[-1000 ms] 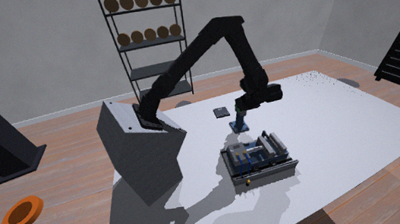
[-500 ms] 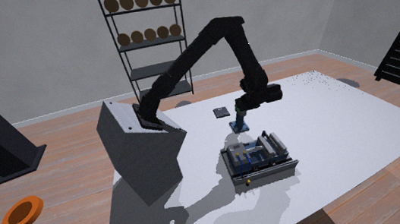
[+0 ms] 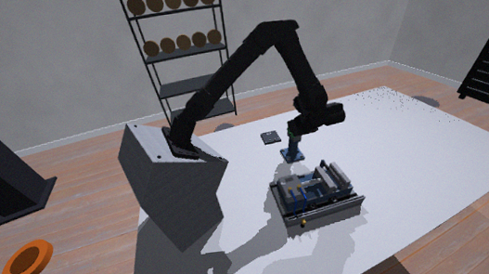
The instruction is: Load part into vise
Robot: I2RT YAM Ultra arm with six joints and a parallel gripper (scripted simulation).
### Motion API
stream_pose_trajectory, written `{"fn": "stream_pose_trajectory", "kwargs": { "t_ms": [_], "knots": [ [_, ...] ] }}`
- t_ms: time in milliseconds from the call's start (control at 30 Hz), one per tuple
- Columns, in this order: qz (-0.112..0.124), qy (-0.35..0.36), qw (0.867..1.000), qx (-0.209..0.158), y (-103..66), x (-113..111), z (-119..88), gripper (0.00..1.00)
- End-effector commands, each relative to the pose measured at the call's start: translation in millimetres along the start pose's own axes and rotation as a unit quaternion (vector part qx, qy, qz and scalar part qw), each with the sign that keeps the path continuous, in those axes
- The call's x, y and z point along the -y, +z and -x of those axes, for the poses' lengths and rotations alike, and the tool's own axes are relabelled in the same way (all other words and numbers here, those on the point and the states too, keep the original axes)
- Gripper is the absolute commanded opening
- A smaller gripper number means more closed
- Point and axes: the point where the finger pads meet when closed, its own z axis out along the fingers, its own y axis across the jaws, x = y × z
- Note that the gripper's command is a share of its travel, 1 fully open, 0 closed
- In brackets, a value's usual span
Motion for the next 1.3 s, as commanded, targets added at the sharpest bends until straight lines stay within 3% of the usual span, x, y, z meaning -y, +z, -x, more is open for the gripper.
{"fn": "stream_pose_trajectory", "kwargs": {
  "t_ms": [0,800,833,1267],
  "knots": [
    [0.0,0.007,1.0,0.016,-0.4,-1.7,3.3,0.0],
    [0.0,0.007,1.0,0.016,-0.4,-1.7,3.3,0.0],
    [0.0,0.007,1.0,0.016,-0.4,-1.7,3.3,0.81],
    [0.0,0.008,1.0,0.016,-0.4,-2.1,3.3,0.81]
  ]
}}
